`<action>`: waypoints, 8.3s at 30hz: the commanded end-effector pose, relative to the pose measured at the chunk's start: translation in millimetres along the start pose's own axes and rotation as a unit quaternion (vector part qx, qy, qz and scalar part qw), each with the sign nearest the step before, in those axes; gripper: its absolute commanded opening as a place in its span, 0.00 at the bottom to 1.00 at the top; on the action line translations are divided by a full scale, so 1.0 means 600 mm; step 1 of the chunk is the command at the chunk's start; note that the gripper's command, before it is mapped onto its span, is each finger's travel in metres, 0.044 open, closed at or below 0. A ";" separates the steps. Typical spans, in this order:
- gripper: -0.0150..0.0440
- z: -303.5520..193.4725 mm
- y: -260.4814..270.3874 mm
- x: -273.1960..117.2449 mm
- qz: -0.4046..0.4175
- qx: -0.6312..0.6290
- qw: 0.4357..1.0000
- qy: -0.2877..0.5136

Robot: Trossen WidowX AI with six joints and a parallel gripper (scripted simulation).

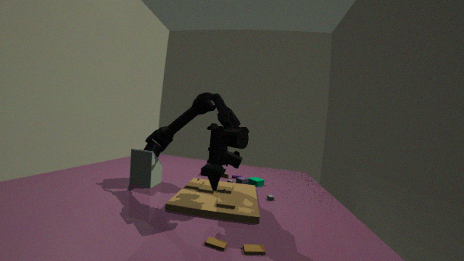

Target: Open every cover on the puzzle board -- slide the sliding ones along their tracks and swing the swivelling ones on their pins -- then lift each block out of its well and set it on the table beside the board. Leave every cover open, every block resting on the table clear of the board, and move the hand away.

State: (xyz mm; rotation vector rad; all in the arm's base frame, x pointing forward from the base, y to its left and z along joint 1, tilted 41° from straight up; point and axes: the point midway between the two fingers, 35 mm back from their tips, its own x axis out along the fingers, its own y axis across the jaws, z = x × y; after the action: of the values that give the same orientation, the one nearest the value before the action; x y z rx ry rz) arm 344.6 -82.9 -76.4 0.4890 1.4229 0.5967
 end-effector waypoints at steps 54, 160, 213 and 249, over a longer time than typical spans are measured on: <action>0.25 0.021 -0.001 0.066 0.004 0.003 1.000 0.001; 0.25 0.146 0.001 -0.013 0.003 0.002 1.000 -0.001; 0.25 -0.074 0.256 -0.031 0.003 0.711 0.703 0.007; 0.25 -0.072 0.255 -0.011 0.003 0.711 0.703 0.007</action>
State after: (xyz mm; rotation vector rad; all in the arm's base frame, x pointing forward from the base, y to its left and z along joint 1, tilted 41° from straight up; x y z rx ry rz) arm 288.6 25.4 26.4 1.6843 1.6755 -0.6799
